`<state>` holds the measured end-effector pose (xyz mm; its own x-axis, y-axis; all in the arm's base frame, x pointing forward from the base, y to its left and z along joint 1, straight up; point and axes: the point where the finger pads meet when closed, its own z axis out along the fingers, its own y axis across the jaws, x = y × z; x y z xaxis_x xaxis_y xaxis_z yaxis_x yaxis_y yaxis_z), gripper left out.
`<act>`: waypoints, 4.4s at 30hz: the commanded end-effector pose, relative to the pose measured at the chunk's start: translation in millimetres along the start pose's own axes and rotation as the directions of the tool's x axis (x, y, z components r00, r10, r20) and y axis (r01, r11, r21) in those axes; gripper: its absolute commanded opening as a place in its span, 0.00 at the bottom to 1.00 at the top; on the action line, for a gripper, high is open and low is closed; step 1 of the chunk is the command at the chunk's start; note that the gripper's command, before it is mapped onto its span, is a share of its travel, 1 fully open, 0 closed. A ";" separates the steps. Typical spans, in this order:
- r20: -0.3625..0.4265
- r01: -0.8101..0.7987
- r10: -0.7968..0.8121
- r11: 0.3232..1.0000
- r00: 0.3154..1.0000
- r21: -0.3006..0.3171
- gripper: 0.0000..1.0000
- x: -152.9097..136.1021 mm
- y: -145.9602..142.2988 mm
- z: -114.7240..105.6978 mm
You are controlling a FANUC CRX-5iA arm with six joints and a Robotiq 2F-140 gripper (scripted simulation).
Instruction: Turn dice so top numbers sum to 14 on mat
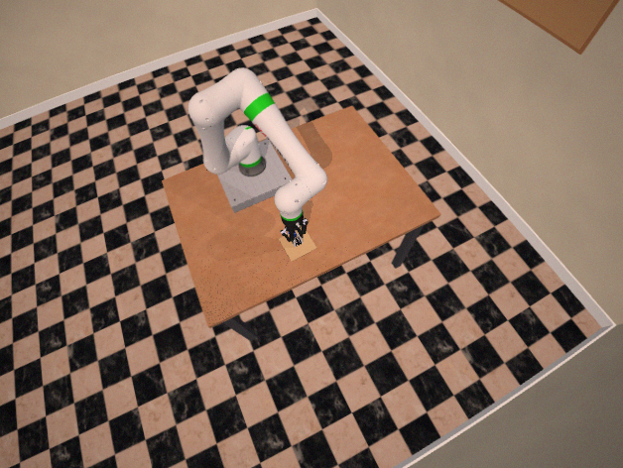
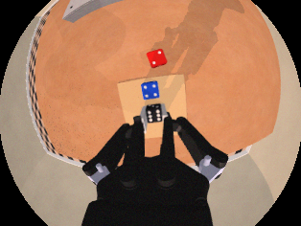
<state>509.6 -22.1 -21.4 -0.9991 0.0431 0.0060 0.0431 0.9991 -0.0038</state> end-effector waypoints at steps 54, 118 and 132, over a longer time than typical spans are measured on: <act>0.000 0.000 0.000 1.000 1.000 0.000 0.23 -0.2 0.0 1.5; 0.000 0.000 0.000 1.000 1.000 0.000 1.00 -0.2 0.0 -88.5; 0.000 0.223 -0.223 0.975 0.975 0.000 1.00 13.2 4.0 -89.1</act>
<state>505.6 -20.0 67.2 -0.9995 -0.0322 0.0065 -0.0323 0.9995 -0.0047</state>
